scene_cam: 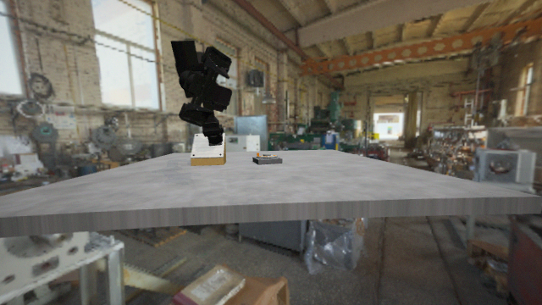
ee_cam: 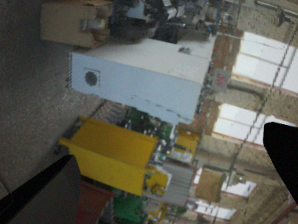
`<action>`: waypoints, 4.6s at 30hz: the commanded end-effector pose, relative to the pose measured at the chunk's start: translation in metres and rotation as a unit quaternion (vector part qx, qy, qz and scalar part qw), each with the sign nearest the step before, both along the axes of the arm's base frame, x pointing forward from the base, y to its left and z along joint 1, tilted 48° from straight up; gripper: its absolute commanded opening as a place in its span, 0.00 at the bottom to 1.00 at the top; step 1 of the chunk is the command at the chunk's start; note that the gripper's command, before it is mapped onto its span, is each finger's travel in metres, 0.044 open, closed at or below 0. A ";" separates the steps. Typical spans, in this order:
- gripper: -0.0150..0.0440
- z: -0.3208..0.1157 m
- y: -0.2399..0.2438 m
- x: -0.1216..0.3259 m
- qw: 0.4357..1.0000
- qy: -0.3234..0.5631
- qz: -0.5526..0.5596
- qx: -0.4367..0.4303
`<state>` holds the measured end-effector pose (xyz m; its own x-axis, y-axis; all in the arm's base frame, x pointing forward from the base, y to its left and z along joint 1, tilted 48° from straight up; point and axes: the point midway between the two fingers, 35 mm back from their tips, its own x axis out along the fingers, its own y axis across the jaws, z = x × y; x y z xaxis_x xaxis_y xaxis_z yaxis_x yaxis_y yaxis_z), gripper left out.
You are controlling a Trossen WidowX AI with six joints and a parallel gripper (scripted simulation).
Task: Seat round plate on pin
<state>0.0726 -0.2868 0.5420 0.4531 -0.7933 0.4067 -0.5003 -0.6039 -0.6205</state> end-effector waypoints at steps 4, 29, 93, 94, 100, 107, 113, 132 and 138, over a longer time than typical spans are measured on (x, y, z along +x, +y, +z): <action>0.75 -0.037 -0.026 0.030 0.989 -0.077 0.059 0.115; 0.25 -0.398 0.093 0.258 0.577 -0.281 -0.074 0.763; 0.25 -0.549 0.220 0.135 0.708 -0.295 -0.286 0.574; 0.25 -0.548 0.219 0.135 0.708 -0.295 -0.286 0.574; 0.25 -0.544 0.215 0.135 0.708 -0.295 -0.286 0.574; 0.25 -0.537 0.208 0.138 0.709 -0.295 -0.286 0.573; 0.25 -0.531 0.203 0.142 0.709 -0.295 -0.286 0.573; 0.25 -0.516 0.193 0.156 0.709 -0.295 -0.286 0.573; 0.25 -0.512 0.191 0.162 0.709 -0.296 -0.286 0.573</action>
